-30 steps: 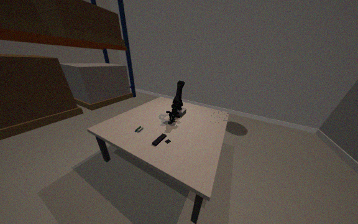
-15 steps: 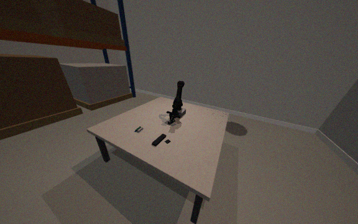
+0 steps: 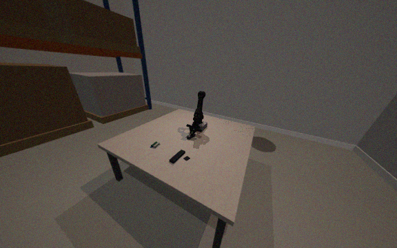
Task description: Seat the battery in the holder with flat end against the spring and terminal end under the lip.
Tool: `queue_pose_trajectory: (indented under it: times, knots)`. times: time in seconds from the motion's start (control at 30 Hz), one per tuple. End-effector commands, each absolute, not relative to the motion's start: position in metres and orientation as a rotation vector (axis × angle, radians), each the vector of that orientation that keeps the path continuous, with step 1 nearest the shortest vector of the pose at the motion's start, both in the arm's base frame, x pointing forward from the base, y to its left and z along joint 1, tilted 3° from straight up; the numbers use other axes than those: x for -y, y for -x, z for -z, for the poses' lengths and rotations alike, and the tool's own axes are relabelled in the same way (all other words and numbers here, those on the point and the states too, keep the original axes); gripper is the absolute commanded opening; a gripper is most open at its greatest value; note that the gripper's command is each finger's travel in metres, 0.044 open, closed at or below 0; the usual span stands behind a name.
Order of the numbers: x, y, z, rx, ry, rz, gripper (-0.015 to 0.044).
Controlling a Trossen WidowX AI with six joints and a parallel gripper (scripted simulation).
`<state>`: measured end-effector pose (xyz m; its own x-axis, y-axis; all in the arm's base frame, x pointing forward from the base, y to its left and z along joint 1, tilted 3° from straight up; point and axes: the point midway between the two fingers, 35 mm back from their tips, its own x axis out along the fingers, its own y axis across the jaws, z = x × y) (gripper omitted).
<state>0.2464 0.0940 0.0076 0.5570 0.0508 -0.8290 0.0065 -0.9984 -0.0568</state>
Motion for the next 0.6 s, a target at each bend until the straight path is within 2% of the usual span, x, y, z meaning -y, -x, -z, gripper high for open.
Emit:
queue_pose_trajectory:
  times: [0.0,0.57]
  knots:
    - [-0.0926,-0.2397,-0.0042,0.049,2.719,-1.478,0.0067]
    - [-0.0930,-0.2406,-0.0022,0.052,2.677,-1.572,0.0067]
